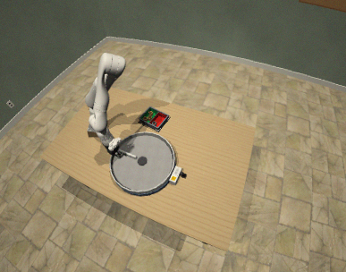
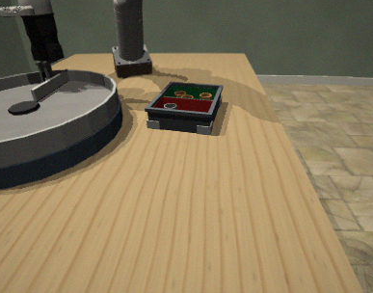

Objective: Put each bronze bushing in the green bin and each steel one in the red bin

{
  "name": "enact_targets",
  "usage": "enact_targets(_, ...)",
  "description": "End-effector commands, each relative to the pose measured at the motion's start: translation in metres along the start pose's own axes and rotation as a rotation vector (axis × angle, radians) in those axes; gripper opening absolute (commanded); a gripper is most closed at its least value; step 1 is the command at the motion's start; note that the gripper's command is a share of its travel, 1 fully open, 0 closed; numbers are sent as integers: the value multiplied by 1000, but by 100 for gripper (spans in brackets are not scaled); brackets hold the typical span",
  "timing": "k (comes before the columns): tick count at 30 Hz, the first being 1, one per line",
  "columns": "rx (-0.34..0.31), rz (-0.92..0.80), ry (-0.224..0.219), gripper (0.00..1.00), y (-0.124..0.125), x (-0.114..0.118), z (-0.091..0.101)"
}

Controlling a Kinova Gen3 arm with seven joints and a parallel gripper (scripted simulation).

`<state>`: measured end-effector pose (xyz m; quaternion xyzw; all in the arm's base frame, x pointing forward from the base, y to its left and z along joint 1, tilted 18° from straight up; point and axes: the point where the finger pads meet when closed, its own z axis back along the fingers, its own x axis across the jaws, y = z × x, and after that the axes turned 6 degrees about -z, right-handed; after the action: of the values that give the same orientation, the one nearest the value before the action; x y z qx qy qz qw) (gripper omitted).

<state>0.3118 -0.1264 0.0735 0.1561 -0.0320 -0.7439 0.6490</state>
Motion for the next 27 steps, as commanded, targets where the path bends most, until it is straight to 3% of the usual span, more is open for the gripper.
enact_targets(1, 1, 0, 0, 0, 0, 0, 0)
enact_targets(27, 1, 0, 0, 0, 0, 0, 6)
